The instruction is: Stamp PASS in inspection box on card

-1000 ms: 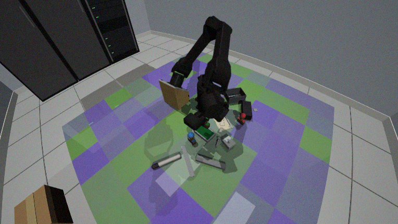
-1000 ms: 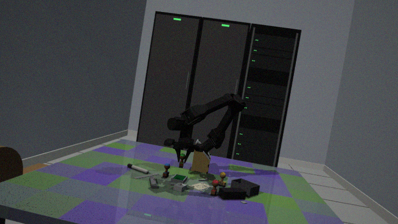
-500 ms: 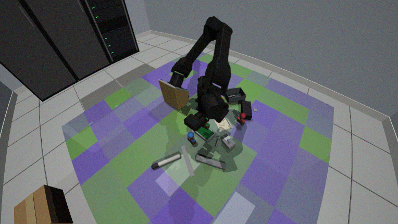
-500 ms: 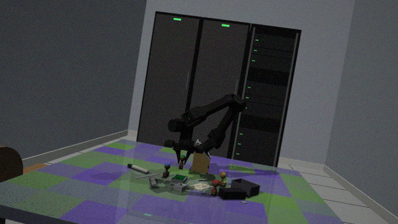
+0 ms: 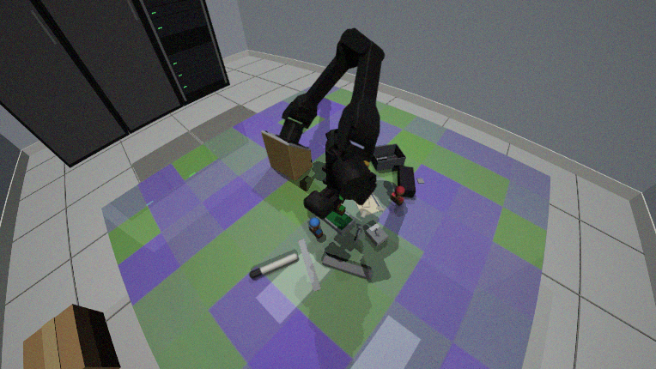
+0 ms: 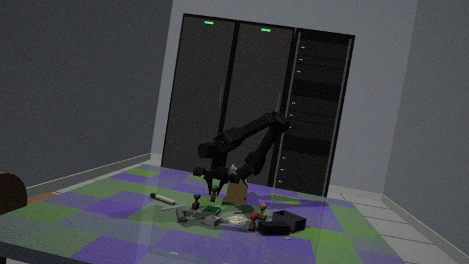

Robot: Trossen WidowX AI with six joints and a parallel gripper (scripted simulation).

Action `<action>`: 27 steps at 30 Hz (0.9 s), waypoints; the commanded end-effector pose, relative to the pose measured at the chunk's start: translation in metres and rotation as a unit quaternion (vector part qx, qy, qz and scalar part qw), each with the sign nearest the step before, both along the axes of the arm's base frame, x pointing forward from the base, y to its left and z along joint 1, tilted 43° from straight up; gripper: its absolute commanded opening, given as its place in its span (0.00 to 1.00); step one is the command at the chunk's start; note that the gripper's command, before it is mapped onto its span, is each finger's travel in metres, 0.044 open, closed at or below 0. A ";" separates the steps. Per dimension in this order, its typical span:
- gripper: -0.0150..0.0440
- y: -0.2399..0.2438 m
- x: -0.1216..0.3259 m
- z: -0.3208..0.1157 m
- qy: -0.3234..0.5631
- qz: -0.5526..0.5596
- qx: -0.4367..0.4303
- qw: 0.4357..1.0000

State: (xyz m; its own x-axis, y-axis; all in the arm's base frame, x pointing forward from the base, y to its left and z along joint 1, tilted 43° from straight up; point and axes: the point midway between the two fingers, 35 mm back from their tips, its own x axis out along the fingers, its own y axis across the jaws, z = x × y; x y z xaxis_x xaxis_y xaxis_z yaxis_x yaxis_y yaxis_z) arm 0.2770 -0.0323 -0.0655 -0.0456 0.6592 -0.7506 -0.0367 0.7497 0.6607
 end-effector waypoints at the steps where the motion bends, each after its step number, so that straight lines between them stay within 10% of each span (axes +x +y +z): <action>1: 0.25 0.003 -0.001 -0.003 0.002 -0.003 0.003 1.000; 27: 0.25 0.015 -0.002 -0.015 0.002 -0.002 0.003 1.000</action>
State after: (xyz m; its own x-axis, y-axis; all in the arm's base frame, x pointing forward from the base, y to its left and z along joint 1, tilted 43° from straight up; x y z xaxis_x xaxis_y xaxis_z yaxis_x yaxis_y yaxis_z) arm 0.2762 -0.0202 -0.0787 -0.0453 0.6604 -0.7495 -0.0379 0.7486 0.6619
